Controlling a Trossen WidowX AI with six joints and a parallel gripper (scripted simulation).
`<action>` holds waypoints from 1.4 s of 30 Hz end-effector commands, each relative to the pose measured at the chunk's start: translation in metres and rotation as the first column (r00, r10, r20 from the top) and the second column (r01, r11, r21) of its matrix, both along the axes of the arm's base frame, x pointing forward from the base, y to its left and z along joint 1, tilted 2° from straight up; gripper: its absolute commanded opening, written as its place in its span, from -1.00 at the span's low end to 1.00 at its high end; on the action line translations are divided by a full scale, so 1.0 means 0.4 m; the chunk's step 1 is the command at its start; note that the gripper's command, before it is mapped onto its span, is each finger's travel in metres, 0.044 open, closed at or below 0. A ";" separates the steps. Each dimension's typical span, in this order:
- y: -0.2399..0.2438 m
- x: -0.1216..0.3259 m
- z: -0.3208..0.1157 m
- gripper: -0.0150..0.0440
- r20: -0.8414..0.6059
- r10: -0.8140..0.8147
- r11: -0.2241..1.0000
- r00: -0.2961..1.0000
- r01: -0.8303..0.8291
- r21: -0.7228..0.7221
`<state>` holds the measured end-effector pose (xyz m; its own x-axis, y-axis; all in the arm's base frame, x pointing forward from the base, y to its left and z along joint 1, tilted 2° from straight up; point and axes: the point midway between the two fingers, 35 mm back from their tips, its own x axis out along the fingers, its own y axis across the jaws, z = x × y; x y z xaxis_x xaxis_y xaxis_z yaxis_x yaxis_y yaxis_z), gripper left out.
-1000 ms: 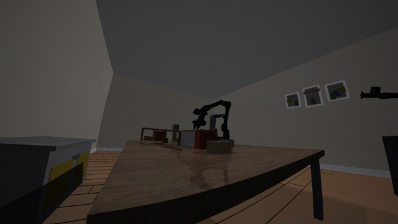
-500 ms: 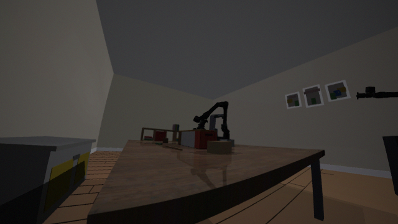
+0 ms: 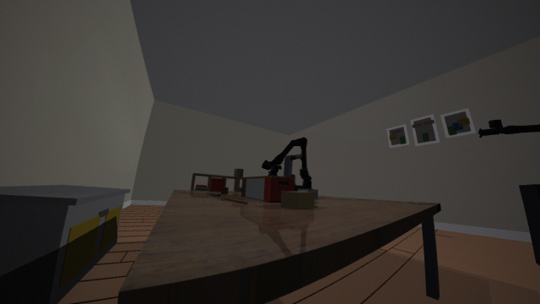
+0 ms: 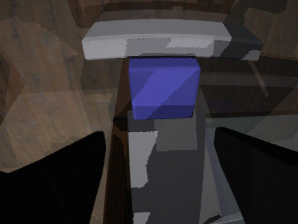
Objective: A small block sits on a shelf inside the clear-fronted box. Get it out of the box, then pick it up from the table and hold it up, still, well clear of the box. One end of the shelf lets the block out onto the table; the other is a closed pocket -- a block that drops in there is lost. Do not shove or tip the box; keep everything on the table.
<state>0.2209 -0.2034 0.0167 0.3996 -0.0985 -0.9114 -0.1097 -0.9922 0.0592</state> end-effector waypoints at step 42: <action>0.003 -0.001 0.050 -0.49 0.000 0.005 1.000 1.000 -0.005 0.004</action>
<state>0.2202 -0.2014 0.0173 0.4016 -0.0830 -0.9120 -0.0904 -0.9946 0.0507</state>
